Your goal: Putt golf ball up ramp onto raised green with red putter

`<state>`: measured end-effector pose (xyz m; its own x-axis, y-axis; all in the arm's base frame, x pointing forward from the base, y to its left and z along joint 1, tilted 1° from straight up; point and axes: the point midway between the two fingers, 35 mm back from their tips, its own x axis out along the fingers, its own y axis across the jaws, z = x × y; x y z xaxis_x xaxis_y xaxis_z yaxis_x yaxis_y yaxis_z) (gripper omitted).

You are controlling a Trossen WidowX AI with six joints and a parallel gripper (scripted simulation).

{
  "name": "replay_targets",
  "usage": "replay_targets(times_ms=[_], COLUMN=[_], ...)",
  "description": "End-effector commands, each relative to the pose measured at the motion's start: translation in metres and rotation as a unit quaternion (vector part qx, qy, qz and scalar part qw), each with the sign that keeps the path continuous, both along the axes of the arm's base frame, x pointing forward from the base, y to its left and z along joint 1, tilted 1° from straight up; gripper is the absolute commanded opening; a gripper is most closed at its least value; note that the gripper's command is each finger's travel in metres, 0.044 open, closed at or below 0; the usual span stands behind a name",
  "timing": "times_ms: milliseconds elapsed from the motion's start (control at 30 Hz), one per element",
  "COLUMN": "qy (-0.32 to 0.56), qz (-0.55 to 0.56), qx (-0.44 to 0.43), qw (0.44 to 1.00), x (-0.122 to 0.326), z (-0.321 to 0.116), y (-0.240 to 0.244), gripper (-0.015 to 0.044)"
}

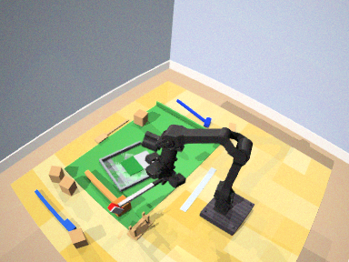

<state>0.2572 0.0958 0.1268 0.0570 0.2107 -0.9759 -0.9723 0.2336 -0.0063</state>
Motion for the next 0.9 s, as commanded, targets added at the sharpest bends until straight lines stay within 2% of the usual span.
replay_targets(times_ms=[0,433,867], qy=[0.002,0.019,0.033], qz=[-0.053,-0.223,-0.387], qx=[-0.003,-0.018,-0.022], qw=[0.999,0.974,0.921], x=[0.008,0.017,0.01], z=[0.003,0.007,0.011], y=[-0.018,-0.085,-0.15], gripper=[0.0,0.0,0.0])
